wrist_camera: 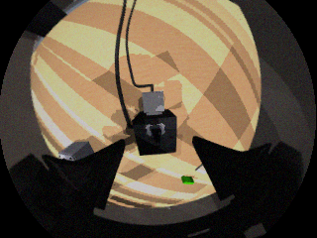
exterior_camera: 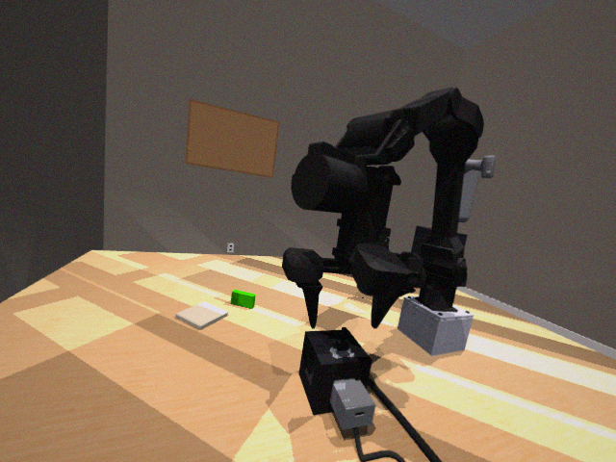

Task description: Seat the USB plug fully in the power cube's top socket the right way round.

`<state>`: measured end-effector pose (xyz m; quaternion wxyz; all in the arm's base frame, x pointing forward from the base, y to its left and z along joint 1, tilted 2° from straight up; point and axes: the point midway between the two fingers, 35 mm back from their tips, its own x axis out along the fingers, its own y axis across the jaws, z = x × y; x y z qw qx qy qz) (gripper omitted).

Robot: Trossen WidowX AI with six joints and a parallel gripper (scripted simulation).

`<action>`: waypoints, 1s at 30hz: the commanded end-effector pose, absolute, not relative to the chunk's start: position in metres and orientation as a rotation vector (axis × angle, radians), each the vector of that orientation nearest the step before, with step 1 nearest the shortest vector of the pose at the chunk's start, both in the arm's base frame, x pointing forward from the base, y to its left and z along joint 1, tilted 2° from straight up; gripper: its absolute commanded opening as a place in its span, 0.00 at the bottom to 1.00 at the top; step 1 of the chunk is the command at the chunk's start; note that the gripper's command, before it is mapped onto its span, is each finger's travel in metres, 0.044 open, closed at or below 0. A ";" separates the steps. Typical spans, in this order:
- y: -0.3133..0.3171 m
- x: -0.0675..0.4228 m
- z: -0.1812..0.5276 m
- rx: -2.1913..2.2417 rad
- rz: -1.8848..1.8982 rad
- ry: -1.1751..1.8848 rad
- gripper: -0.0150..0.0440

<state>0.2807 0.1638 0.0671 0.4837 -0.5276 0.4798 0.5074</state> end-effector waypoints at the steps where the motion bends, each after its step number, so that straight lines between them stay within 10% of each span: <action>1: 0.162 0.279 0.061 -1.291 1.239 1.177 1.00; 11: 0.161 0.279 0.057 -1.291 1.239 1.177 1.00; 30: 0.163 0.280 0.059 -1.285 1.237 1.172 0.25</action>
